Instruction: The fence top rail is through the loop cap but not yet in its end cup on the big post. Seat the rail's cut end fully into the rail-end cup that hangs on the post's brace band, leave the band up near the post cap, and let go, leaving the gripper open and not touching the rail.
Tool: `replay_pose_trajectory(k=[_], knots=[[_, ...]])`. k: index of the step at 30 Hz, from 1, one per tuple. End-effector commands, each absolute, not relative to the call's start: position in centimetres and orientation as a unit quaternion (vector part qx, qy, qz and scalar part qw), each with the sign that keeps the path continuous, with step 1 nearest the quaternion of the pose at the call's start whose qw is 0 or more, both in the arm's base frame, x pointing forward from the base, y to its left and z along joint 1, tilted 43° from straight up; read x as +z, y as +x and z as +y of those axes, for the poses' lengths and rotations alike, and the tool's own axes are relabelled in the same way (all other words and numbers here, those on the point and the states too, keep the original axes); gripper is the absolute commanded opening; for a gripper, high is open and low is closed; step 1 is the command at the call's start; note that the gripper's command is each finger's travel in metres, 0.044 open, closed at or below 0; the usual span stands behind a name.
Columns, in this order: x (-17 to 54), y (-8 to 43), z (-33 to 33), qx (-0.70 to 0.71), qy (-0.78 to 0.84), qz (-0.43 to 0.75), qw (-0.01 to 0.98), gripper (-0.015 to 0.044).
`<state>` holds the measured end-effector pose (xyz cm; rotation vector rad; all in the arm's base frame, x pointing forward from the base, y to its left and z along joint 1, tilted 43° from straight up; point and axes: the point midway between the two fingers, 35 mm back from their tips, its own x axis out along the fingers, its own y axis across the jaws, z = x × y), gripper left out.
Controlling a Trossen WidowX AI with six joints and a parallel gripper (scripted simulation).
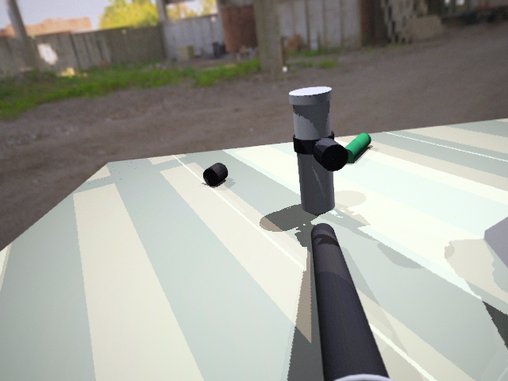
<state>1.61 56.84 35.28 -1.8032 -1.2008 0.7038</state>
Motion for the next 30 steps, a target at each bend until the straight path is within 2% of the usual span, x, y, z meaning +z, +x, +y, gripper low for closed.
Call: replay_pose_trajectory(k=[1, 8, 14, 22, 30], knots=[[35.1, 1.8, 56.8, 0.284, -0.719, -0.474, 0.421, 0.0426], [27.8, 10.0, 53.9, 0.386, -0.715, -0.27, 0.516, 0.044], [23.0, 15.5, 49.8, 0.408, -0.686, -0.098, 0.594, 0.044], [18.3, 20.6, 43.4, 0.367, -0.632, 0.097, 0.675, 0.044], [14.6, 24.2, 35.5, 0.26, -0.555, 0.272, 0.742, 0.044]])
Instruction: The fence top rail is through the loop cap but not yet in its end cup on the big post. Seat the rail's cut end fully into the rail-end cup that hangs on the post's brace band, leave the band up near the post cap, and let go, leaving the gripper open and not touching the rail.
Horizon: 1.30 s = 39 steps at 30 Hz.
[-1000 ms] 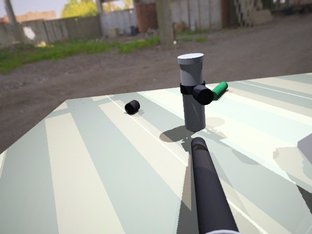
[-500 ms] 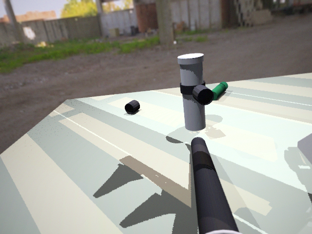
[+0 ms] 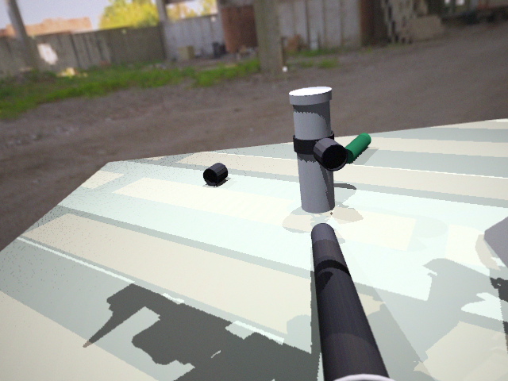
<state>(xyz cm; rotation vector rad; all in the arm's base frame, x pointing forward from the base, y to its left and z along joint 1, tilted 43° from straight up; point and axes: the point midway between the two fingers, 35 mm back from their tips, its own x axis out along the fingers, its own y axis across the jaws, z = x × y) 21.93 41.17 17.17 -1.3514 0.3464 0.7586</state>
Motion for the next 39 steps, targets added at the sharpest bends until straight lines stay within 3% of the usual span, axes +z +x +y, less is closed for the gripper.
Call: replay_pose_trajectory(k=[1, 17, 30, 39], knots=[[14.3, 24.5, 34.4, 0.243, -0.544, 0.291, 0.749, 0.044], [11.7, 26.1, 18.0, -0.093, -0.36, 0.475, 0.797, 0.044], [12.2, 26.2, 17.3, -0.076, -0.387, 0.48, 0.783, 0.044], [16.3, 26.2, 11.9, 0.088, -0.597, 0.489, 0.63, 0.044]])
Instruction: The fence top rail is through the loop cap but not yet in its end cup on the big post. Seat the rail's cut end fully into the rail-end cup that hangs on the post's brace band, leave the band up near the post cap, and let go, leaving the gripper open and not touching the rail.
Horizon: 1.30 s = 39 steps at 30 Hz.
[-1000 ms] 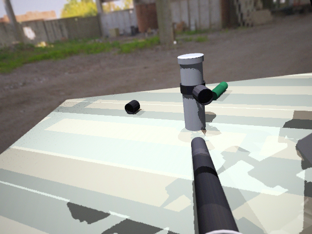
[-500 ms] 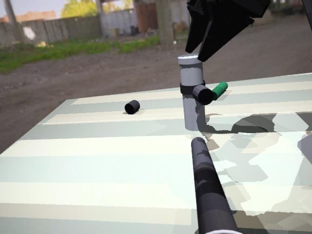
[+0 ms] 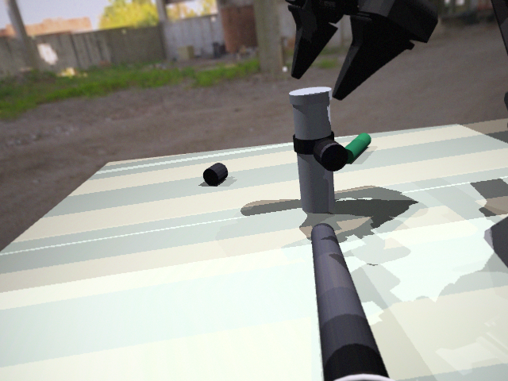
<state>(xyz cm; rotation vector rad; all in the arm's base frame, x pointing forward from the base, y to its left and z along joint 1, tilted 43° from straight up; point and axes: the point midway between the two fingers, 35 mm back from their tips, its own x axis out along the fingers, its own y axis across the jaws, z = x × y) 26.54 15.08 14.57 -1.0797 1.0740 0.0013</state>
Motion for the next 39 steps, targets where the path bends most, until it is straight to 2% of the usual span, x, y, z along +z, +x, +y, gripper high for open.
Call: replay_pose_trajectory(k=[1, 8, 18, 39], knots=[[16.8, 26.1, 11.3, 0.107, -0.619, 0.486, 0.608, 0.044], [19.5, 24.9, 6.8, 0.235, -0.752, 0.439, 0.432, 0.044], [21.1, 23.4, 3.5, 0.318, -0.825, 0.379, 0.274, 0.044], [20.8, 23.4, 3.1, 0.32, -0.826, 0.378, 0.271, 0.044]])
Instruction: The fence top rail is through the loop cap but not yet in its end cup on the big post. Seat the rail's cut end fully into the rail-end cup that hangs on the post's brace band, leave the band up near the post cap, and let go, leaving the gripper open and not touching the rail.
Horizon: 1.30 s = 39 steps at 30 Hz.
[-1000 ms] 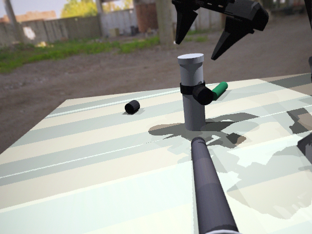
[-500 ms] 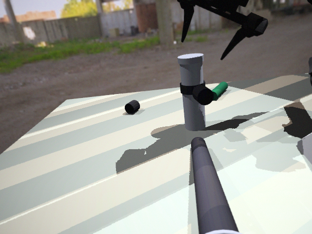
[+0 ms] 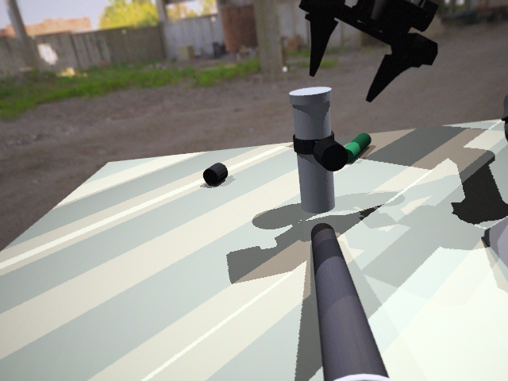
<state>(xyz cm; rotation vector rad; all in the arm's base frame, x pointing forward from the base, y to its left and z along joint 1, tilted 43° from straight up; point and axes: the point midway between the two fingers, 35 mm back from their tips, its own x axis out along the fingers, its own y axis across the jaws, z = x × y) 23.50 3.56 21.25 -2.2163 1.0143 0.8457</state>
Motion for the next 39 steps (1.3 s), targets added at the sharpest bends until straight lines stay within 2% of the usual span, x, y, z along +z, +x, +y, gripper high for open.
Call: replay_pose_trajectory(k=[1, 8, 39], knots=[[20.4, 23.5, 2.8, 0.32, -0.825, 0.378, 0.271, 0.044], [16.7, 23.7, -0.7, 0.318, -0.826, 0.377, 0.271, 0.044], [13.7, 25.9, -2.4, 0.319, -0.826, 0.378, 0.272, 0.044]])
